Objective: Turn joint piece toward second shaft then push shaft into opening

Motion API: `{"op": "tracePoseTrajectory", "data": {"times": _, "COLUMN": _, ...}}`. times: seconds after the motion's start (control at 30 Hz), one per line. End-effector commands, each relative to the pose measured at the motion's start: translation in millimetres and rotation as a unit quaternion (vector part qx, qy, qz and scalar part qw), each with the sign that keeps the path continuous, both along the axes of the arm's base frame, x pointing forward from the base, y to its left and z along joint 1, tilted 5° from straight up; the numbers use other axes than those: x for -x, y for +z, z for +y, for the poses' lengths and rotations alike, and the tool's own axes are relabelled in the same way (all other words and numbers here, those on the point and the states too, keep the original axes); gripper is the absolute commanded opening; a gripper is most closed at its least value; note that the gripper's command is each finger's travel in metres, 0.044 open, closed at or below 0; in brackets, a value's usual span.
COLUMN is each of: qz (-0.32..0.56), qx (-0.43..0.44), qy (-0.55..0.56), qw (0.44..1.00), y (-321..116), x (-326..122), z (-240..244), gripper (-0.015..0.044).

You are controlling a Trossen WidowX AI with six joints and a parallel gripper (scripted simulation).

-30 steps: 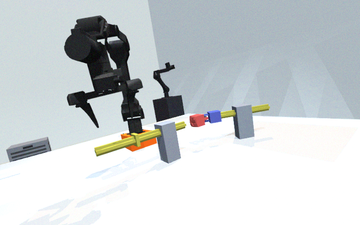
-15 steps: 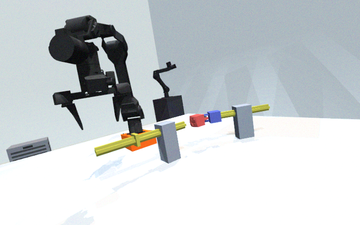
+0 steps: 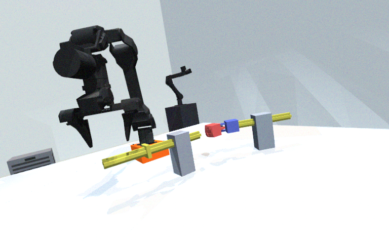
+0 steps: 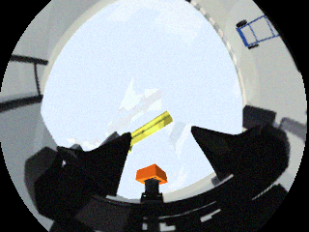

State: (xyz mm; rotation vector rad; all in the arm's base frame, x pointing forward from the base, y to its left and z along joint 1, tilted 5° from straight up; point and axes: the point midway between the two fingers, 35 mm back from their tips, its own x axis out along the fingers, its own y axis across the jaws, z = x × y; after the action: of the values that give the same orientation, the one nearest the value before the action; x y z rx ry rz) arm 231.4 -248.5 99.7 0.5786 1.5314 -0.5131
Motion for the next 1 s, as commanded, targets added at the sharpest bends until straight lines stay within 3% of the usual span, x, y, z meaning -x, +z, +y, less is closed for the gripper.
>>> {"op": "tracePoseTrajectory", "data": {"times": 0.0, "qz": 0.004, "qx": 0.001, "qy": -0.069, "qw": 0.998, "y": -7, "x": 1, "z": 0, "gripper": 0.0440}}
{"op": "tracePoseTrajectory", "data": {"times": 0.43, "qz": 0.013, "qx": 0.003, "qy": -0.285, "qw": 0.958, "y": -27, "x": 2, "z": 1, "gripper": 0.0440}}
{"op": "tracePoseTrajectory", "data": {"times": 0.97, "qz": 0.022, "qx": 0.005, "qy": -0.508, "qw": 0.861, "y": -49, "x": 5, "z": 3, "gripper": 0.0440}}
